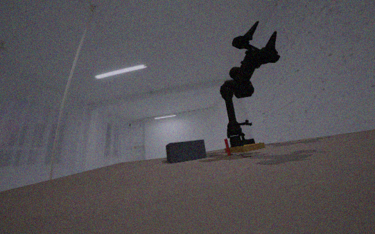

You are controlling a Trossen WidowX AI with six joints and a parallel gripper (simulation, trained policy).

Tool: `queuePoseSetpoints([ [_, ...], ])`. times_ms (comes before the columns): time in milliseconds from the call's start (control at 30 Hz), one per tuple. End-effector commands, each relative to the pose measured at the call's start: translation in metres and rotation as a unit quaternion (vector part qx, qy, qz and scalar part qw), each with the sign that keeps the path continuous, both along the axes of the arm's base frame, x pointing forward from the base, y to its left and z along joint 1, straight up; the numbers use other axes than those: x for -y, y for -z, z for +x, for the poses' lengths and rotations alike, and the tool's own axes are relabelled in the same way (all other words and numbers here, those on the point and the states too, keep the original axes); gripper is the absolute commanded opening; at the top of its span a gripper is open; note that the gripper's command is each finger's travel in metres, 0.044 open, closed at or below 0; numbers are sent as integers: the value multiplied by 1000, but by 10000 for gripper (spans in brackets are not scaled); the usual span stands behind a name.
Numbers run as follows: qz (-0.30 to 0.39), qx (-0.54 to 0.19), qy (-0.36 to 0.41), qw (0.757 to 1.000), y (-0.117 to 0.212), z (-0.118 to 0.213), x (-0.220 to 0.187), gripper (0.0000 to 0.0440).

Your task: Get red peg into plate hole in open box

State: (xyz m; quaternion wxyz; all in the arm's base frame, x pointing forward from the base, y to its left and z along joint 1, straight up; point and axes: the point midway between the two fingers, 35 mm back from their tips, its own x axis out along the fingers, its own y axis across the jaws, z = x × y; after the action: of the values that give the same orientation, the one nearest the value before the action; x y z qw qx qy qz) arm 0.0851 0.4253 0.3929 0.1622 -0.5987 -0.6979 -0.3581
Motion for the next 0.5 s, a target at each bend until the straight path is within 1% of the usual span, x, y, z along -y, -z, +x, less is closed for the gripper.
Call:
queuePoseSetpoints([
  [0, -7, -16, -3, 1000, -1, 3, 0, 417],
  [67, -23, -46, -9, 999, -1, 10, -1, 440],
  [267, -67, -138, -26, 988, 2, 31, -1, 440],
  [467, -104, -232, -42, 966, 7, 52, 2, 440],
])
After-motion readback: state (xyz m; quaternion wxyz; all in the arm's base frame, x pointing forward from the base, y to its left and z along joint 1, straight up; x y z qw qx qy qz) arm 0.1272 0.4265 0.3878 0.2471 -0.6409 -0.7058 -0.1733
